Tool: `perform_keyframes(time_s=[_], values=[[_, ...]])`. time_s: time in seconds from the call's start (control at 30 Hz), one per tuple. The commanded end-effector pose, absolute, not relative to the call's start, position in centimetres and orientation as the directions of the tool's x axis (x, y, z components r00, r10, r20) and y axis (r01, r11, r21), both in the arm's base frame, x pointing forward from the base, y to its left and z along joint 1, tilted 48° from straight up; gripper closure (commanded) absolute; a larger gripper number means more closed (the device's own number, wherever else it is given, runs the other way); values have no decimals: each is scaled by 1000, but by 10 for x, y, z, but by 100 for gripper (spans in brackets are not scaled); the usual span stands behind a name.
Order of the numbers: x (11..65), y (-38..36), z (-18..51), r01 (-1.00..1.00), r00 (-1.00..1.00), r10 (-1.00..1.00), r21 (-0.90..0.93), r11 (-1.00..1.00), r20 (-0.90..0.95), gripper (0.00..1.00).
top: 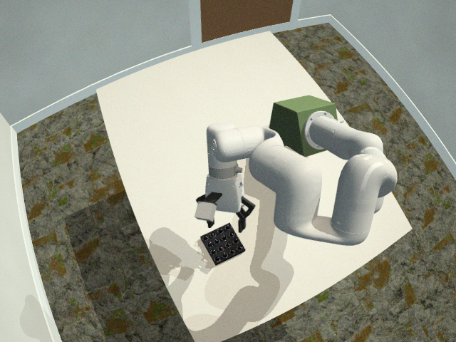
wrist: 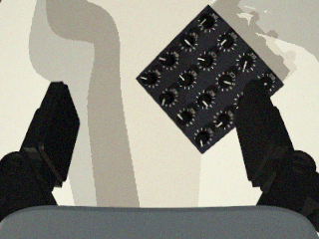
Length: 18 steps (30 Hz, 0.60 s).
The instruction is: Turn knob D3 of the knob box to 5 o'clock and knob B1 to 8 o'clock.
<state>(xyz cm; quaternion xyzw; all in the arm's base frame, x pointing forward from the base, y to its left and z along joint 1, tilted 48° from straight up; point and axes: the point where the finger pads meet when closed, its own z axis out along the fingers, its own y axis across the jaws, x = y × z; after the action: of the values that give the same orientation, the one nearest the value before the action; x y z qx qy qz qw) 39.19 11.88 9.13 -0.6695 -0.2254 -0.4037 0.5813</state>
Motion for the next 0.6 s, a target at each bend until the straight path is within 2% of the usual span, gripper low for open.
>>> perform_keyframes(time_s=[0.0,0.57], values=[[398,128,86,687,666,-111,-665,-294,737,0],[412,154,68,393,886,-21,-774,-496,464,0]])
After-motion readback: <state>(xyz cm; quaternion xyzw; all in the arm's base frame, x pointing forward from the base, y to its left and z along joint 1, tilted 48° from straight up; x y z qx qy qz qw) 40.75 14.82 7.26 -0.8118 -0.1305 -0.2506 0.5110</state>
